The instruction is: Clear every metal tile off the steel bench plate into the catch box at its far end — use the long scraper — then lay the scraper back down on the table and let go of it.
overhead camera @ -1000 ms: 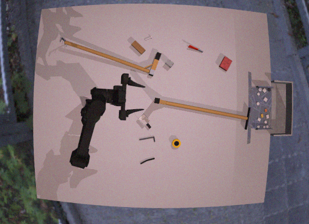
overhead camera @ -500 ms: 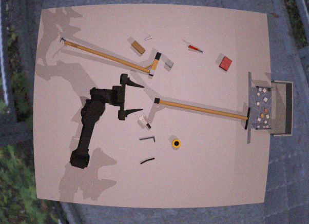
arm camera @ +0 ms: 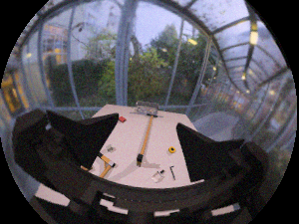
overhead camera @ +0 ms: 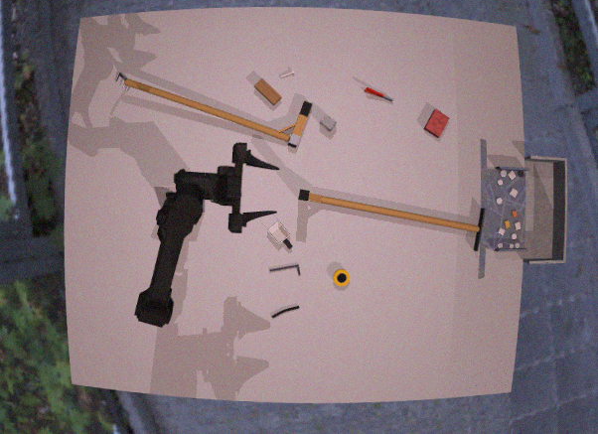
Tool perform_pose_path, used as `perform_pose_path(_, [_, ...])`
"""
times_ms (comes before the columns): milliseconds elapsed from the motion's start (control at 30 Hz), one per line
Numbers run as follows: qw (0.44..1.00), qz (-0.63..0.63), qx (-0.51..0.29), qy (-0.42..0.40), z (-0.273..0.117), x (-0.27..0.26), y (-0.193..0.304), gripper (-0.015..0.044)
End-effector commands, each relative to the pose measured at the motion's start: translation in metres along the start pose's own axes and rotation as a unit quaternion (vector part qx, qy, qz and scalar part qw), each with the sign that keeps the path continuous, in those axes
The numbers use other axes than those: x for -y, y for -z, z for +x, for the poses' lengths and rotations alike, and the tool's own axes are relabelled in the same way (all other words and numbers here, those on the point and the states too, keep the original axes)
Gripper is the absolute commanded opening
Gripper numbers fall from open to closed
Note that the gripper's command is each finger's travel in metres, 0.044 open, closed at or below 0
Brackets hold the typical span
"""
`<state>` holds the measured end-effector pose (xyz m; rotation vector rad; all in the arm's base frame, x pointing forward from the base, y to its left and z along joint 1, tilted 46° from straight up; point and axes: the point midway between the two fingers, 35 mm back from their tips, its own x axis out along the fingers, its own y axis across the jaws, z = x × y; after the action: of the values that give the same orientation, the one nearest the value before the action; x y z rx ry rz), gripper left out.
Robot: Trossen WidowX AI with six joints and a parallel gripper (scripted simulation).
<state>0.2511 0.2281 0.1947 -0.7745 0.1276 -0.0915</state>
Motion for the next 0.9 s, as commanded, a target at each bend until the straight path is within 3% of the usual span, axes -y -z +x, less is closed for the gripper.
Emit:
perform_pose_path(0, [1.000,-0.003,-0.001,0.001,0.000,0.000,0.001,0.0440])
perform_pose_path(867, [0.997,-0.044,-0.071,-0.001,0.073,-0.018,-0.006,0.0440])
